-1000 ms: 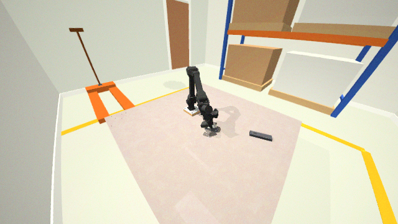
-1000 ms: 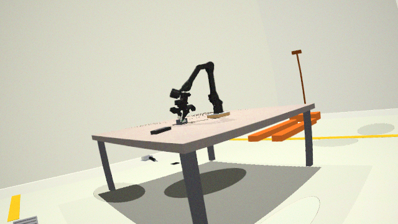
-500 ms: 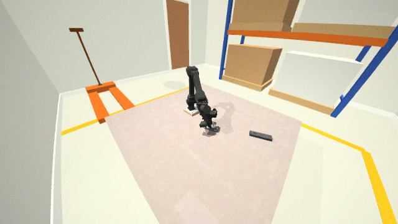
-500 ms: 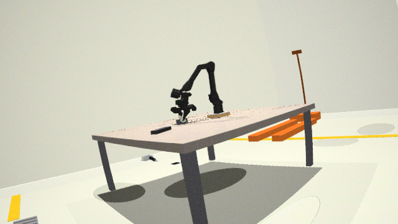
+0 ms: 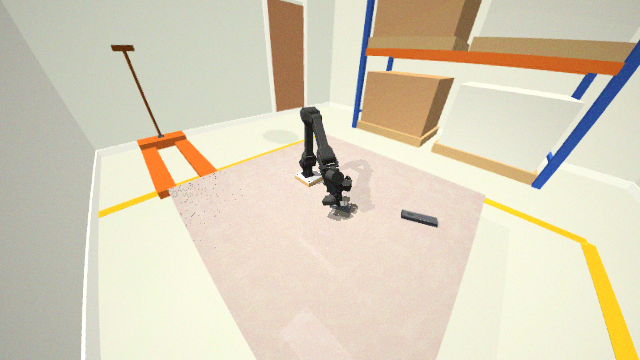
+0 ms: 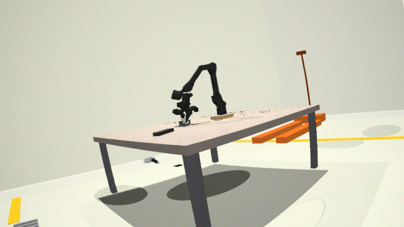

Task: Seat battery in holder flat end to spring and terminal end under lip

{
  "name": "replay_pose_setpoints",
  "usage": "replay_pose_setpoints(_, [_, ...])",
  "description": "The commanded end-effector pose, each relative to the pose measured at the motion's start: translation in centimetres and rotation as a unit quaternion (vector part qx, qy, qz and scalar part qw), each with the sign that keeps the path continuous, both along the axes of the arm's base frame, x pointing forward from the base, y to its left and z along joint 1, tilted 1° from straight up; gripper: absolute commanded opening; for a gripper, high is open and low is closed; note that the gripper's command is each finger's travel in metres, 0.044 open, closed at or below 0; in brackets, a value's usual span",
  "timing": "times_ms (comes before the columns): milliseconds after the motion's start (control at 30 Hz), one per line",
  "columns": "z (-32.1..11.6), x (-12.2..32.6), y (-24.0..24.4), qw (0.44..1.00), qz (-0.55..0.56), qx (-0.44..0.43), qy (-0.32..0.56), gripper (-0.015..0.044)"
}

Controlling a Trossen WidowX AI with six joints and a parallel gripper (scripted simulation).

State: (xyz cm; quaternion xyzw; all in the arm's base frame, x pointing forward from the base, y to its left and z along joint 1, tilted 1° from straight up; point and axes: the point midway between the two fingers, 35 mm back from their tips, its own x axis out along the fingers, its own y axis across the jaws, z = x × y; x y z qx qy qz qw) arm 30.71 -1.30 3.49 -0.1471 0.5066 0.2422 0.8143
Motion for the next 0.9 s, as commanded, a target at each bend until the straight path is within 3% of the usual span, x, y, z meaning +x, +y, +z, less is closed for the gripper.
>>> replay_pose_setpoints(0, [-0.40, -0.13, -0.15, 1.000, -0.006, -0.012, 0.023, 0.0082])
replay_pose_setpoints(867, [-0.77, 0.40, 0.19, 0.993, -0.006, -0.053, 0.103, 0.0082])
